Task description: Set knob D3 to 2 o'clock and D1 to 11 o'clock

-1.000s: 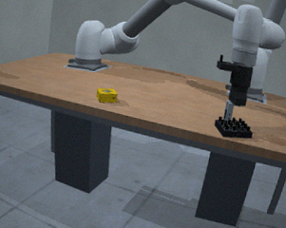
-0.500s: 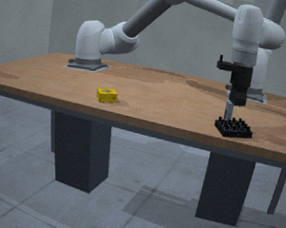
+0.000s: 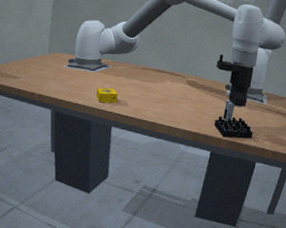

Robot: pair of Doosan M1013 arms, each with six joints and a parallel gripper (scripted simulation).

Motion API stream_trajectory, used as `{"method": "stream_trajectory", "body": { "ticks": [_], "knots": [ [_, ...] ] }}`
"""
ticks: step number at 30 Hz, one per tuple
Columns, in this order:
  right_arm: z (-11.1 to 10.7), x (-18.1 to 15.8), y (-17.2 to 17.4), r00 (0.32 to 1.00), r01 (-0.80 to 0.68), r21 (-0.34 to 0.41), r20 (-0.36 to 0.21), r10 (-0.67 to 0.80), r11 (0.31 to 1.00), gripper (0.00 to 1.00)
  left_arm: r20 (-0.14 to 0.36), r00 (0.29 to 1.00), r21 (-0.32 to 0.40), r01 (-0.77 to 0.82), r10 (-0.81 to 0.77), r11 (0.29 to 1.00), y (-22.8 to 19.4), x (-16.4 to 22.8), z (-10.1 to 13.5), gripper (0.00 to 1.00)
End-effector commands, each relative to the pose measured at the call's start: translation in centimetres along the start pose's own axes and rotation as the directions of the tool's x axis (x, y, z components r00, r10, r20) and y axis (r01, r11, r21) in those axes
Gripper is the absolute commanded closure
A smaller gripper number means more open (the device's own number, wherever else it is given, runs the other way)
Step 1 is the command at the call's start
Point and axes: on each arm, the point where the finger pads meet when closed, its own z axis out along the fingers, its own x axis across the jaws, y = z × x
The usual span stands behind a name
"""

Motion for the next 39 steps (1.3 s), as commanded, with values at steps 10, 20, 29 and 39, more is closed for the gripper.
{"method": "stream_trajectory", "body": {
  "ticks": [10,20,29,39],
  "knots": [
    [-0.2,0.0,0.0,1.0,0.0,-0.001,0.001,0.0,1.0,0.54,0.0,1.0,-0.001,0.0,0.0,1.0,0.0,0.0,0.0,0.0],
    [-3.2,0.0,0.0,1.0,0.0,-0.002,0.001,0.0,1.0,0.54,0.0,1.0,-0.001,0.0,0.0,1.0,0.0,0.0,0.0,0.0],
    [-4.0,0.0,0.0,1.0,0.0,-0.002,0.001,0.0,1.0,0.54,0.0,1.0,-0.001,0.0,0.0,1.0,0.0,0.0,0.0,0.0],
    [-4.1,-0.3,-0.1,0.994,0.113,-0.001,0.001,-0.113,0.994,0.54,0.0,1.0,-0.001,0.0,0.0,1.0,0.0,0.0,0.0,0.0]
  ]
}}
